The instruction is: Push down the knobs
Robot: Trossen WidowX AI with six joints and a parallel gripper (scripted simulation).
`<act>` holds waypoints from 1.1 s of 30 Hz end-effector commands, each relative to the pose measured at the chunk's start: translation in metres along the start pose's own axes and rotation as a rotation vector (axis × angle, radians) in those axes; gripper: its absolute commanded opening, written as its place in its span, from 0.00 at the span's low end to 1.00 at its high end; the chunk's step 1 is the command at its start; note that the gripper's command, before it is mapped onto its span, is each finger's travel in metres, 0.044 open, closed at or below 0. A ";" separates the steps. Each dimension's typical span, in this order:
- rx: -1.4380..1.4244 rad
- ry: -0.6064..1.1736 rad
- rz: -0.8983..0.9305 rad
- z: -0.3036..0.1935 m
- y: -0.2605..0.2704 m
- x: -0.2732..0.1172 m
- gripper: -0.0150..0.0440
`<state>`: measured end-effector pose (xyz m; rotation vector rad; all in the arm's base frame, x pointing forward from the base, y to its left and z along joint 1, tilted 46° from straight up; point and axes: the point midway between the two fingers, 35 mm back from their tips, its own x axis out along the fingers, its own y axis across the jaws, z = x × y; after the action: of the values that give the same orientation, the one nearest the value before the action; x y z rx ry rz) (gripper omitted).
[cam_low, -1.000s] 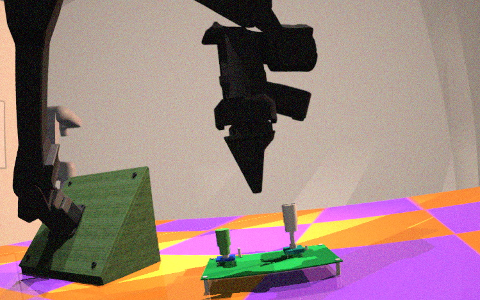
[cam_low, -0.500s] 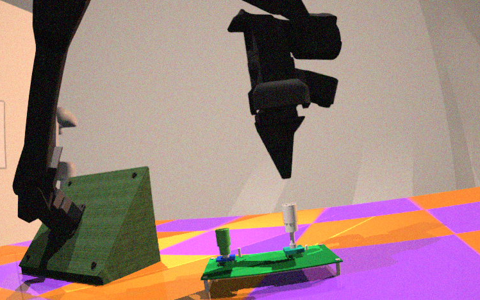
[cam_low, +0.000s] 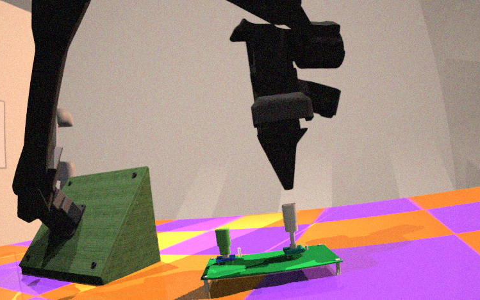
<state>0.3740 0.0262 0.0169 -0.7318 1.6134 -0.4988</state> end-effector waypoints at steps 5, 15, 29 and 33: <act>-0.007 0.007 -0.006 -0.002 -0.001 0.015 0.25; -0.007 0.007 -0.006 -0.002 -0.001 0.013 0.25; -0.007 0.007 -0.006 -0.002 -0.001 0.017 0.25; -0.007 0.007 -0.006 -0.002 -0.001 0.018 0.25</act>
<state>0.3719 0.0149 0.0068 -0.7319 1.6179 -0.5019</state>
